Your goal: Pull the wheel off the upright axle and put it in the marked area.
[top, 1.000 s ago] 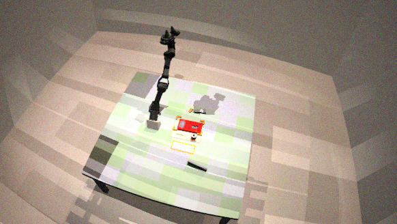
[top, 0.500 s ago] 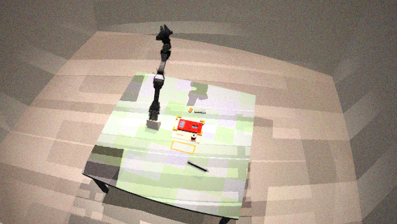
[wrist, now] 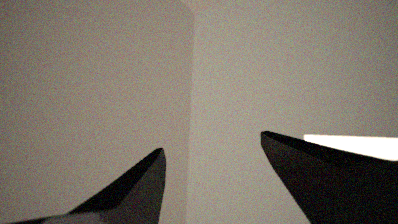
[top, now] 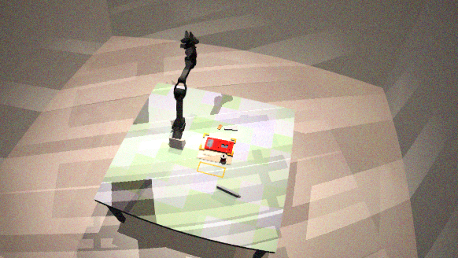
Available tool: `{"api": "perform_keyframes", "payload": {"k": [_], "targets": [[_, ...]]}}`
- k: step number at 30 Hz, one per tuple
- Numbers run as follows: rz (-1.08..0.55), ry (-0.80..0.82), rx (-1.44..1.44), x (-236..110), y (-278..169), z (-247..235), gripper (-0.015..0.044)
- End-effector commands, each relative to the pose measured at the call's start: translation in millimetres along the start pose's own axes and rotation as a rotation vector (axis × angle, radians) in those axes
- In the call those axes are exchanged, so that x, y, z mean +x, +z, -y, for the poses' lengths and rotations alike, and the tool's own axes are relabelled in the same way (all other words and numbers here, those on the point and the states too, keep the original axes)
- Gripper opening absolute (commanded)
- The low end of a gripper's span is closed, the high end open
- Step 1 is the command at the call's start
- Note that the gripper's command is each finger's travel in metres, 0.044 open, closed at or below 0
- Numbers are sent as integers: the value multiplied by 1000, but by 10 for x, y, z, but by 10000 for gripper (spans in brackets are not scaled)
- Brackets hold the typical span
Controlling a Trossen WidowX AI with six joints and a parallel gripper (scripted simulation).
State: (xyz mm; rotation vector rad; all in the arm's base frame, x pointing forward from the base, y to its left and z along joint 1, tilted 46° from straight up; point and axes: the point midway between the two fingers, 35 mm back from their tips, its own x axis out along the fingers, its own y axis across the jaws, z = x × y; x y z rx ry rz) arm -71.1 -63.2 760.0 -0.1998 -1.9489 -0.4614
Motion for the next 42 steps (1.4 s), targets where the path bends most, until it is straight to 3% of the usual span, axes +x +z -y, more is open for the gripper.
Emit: {"api": "perform_keyframes", "payload": {"k": [1,9,19,33,42], "targets": [[1,56,-17,-7,52,-187,300],[-7,193,77,-61,115,-627,300],[-30,513,236,-433,186,-1738,300],[-239,938,369,-1431,-124,-2934,300],[-400,1138,341,-2137,-483,-3304,300]]}}
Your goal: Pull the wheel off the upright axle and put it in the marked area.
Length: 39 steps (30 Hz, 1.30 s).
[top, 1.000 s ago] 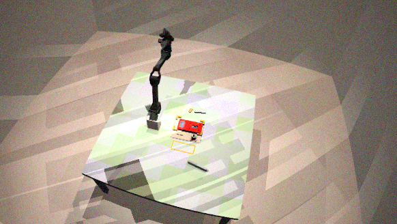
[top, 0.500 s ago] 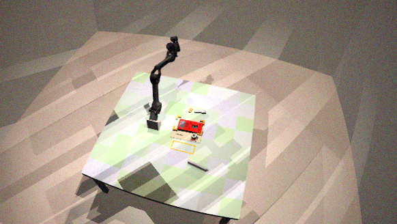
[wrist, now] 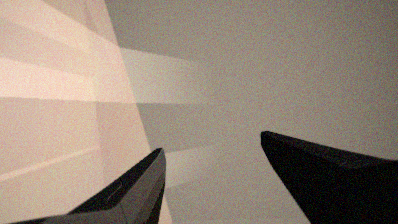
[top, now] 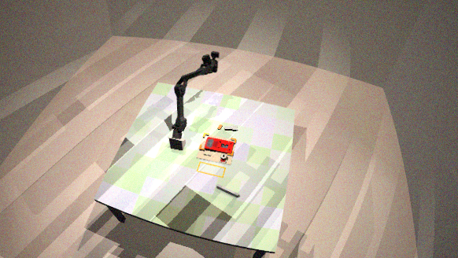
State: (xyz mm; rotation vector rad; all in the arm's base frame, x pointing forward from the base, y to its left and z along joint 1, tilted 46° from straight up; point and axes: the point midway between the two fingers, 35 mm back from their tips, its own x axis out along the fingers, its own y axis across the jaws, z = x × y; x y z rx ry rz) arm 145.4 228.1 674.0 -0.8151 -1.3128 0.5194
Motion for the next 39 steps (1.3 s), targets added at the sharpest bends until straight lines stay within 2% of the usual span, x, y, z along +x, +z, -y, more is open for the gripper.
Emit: {"api": "perform_keyframes", "payload": {"k": [1,13,23,31,39], "targets": [[-88,71,29,-10,-315,-234,300],[-367,291,282,-207,-1334,-1114,300],[-575,347,446,-541,-1942,-1419,300],[-833,386,632,-1080,-2621,-1774,300],[-1131,371,840,-1799,-3188,-2094,300]]}}
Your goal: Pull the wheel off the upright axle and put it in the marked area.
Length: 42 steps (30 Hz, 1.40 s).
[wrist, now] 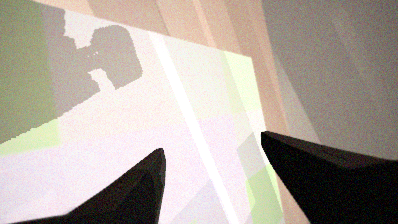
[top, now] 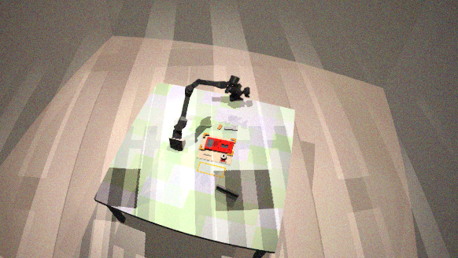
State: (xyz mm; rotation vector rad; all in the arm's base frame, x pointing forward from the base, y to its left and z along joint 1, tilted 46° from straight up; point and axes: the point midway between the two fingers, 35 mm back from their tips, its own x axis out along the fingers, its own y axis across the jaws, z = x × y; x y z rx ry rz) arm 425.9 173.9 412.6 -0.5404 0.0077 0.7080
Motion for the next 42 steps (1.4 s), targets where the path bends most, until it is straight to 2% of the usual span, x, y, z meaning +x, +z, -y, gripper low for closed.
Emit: {"api": "perform_keyframes", "payload": {"k": [1,6,12,23,34,42], "targets": [[-123,-5,136,51,-464,102,300],[-210,-4,259,77,-823,162,300],[-378,-13,536,53,-1565,262,300],[-645,-95,1089,-222,-2773,287,300],[-936,-275,1927,-840,-3891,35,300],[-1147,-517,2709,-1461,-4503,-294,300]]}}
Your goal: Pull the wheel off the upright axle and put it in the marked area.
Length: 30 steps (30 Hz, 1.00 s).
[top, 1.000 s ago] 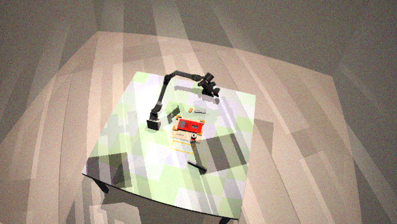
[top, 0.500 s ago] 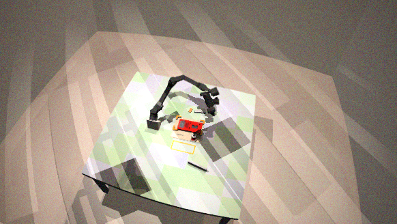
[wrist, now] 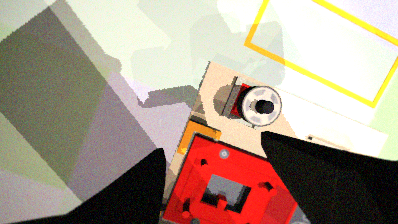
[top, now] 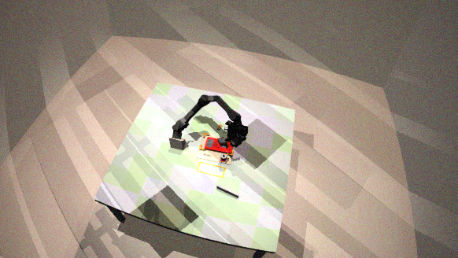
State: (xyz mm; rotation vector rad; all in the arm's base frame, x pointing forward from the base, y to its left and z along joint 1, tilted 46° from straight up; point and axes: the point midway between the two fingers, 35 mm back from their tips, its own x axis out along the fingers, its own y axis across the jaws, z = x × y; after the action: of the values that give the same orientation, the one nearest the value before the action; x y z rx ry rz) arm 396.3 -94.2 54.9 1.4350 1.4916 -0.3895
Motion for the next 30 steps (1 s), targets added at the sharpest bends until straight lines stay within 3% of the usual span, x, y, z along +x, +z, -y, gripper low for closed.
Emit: {"api": "perform_keyframes", "payload": {"k": [1,4,16,30], "targets": [[-126,-27,419,3,146,410,300],[-171,-39,567,2,181,545,300],[-171,-39,567,30,178,556,300],[-174,-38,566,700,42,573,300]]}}
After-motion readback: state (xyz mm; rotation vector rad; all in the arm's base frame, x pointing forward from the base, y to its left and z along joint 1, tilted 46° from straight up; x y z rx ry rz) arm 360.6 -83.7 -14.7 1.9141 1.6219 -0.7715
